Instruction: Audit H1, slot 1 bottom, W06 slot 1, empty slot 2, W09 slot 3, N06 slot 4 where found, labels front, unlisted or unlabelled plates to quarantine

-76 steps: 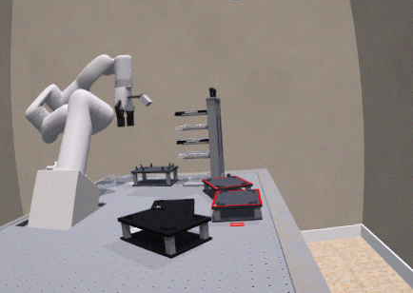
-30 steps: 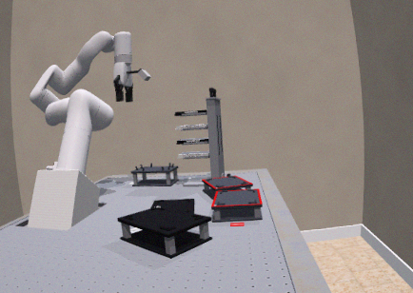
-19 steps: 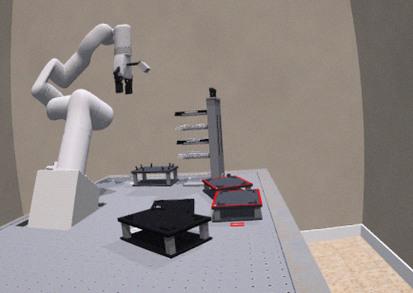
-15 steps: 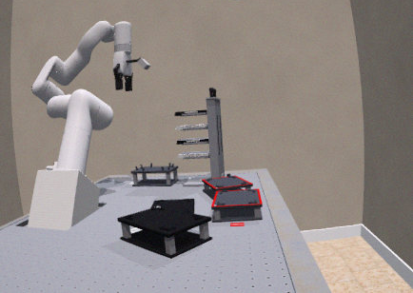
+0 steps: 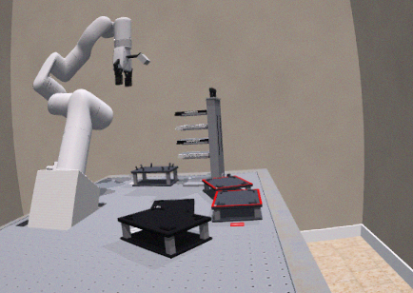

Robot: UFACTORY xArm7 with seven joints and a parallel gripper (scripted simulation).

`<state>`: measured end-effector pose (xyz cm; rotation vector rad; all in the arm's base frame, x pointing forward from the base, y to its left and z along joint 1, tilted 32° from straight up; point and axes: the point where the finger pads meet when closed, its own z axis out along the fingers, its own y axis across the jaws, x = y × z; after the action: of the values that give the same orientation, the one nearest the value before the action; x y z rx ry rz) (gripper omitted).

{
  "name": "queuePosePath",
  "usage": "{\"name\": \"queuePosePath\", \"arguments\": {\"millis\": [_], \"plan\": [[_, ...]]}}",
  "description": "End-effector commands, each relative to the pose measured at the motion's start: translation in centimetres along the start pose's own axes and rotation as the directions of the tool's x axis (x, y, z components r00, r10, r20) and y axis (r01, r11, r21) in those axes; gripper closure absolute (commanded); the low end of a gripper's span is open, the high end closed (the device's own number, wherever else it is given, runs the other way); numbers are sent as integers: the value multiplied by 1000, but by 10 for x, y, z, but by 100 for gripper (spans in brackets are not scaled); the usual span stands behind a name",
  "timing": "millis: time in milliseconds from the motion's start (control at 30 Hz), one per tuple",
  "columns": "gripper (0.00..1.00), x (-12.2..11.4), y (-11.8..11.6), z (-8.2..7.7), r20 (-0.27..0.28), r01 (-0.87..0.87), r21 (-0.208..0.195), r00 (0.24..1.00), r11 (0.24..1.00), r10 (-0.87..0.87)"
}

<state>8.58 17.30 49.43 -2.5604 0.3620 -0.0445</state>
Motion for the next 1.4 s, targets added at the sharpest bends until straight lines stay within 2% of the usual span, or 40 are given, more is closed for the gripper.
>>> {"name": "queuePosePath", "arguments": {"millis": [0,1367], "plan": [[0,0,0,-1,-1,0,2,1000,1000,0],[0,0,0,59,-1,0,2,1000,1000,0]]}}
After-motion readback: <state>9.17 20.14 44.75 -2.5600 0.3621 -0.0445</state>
